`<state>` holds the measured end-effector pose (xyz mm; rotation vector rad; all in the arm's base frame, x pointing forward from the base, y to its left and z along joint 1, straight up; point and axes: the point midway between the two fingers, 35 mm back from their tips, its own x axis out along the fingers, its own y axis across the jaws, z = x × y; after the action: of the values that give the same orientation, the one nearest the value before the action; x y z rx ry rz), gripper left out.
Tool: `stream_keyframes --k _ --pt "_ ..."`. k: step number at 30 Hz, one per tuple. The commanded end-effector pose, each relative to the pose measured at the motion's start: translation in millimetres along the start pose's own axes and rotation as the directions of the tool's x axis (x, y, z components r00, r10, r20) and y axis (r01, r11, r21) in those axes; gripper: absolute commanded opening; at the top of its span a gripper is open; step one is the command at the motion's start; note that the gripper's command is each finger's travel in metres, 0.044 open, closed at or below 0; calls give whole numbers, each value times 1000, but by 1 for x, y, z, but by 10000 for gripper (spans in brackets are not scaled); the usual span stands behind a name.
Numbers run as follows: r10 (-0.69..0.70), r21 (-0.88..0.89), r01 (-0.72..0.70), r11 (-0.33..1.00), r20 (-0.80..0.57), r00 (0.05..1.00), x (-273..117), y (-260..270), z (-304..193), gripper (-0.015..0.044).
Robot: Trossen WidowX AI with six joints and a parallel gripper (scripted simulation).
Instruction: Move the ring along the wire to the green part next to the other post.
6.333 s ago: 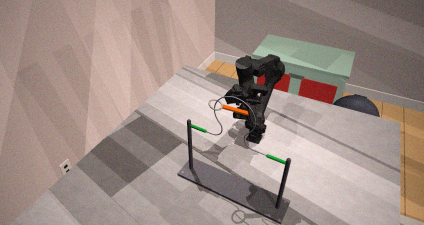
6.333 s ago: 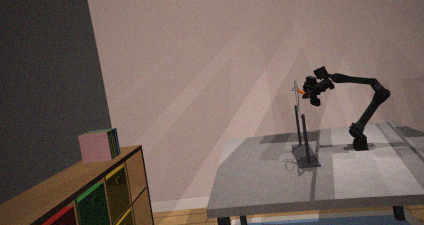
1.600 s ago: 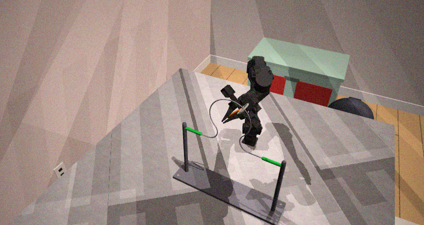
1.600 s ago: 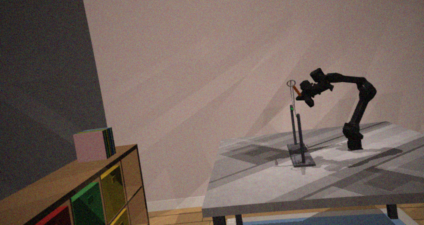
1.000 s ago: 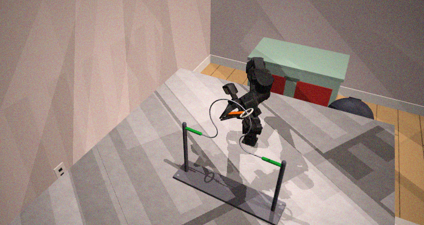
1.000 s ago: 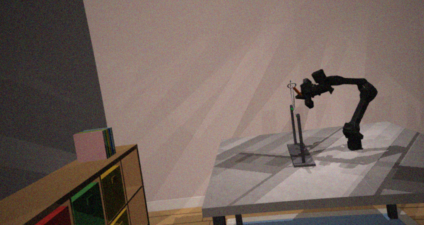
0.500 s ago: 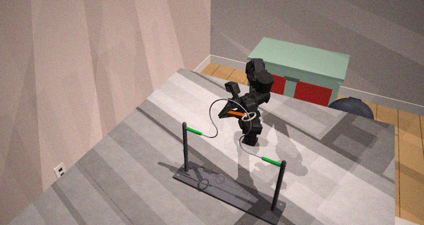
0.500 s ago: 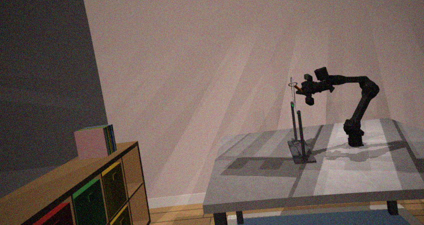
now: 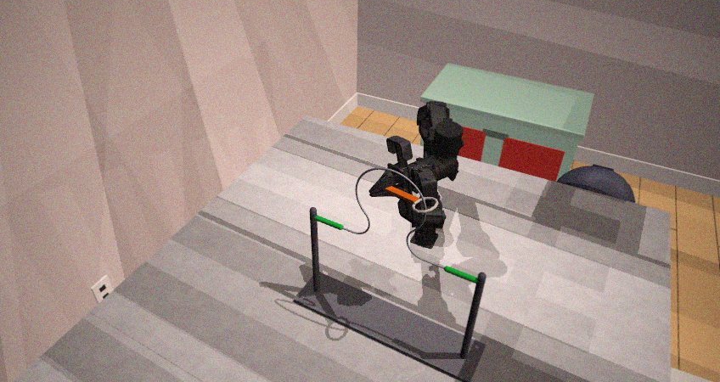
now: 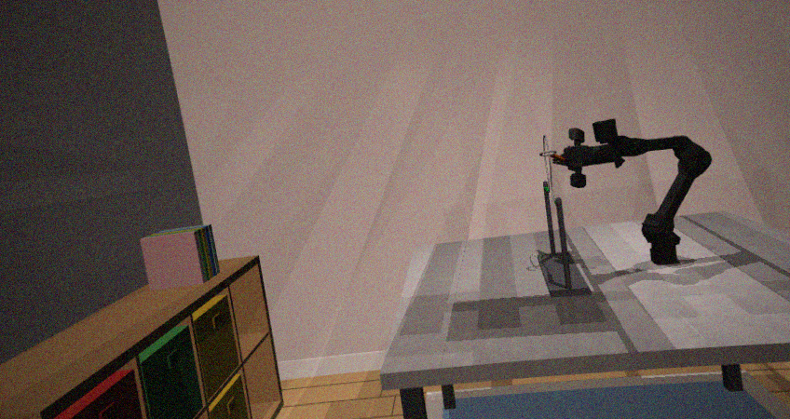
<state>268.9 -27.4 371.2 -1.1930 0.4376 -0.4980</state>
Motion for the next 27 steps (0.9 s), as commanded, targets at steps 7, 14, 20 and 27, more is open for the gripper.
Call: stream_keyframes --k 7,14,20,27 --pt "-68 -102 69 992 16 998 -1 -6 -2 -150" --pt "-113 -177 117 977 33 993 -1 -10 -1 -150" --pt "-151 -240 159 958 50 987 -1 -13 0 -150" --pt "-193 -311 206 928 73 978 -1 -16 1 -150"
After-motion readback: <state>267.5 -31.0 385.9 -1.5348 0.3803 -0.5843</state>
